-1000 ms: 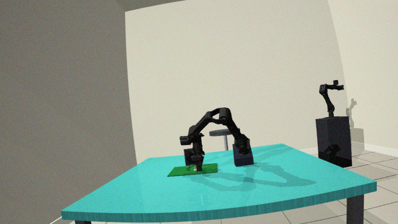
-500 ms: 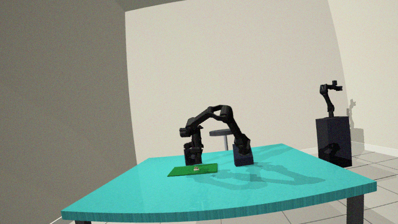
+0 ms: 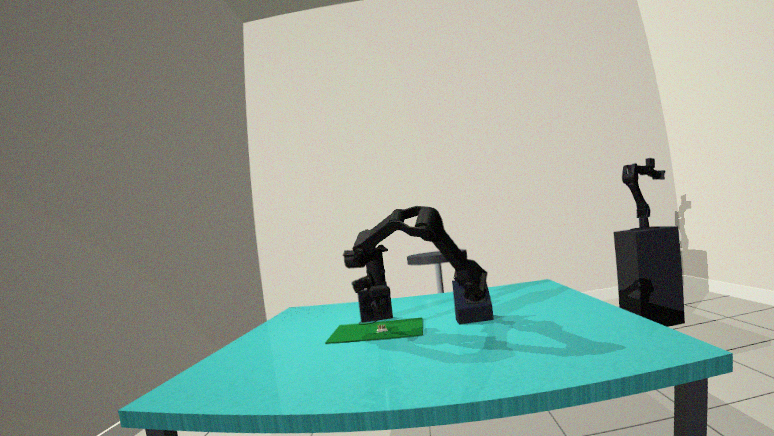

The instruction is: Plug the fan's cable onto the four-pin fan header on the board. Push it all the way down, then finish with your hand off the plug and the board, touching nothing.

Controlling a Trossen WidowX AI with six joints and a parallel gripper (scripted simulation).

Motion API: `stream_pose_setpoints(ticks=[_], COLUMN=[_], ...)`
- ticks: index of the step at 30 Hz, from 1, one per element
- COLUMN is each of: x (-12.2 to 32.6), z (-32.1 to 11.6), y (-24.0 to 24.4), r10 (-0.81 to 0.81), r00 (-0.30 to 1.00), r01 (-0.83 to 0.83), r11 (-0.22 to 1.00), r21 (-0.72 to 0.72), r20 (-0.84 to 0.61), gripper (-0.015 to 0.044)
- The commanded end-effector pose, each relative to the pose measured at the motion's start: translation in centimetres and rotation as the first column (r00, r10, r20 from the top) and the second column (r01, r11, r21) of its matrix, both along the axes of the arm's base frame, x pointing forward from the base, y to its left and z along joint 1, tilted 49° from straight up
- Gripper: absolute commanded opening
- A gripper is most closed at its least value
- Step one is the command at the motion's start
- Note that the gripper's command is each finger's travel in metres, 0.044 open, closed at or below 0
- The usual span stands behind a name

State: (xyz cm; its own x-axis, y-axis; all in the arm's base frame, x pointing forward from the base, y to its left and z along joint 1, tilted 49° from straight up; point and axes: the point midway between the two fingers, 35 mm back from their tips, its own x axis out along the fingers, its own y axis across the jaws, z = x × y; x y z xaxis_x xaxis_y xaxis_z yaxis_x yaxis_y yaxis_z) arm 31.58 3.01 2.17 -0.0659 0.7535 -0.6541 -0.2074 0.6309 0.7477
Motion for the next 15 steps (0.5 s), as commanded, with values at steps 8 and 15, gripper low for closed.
stream_pose_setpoints(ticks=[8,15], x=[-0.17,-0.17], z=[0.0,0.0], y=[-0.38,-0.38], r10=[0.011,0.011], r00=[1.0,1.0], r01=[-0.011,-0.011], r11=[1.0,1.0], r21=[-0.003,-0.003], r20=[0.015,0.015], gripper=[0.0,0.0])
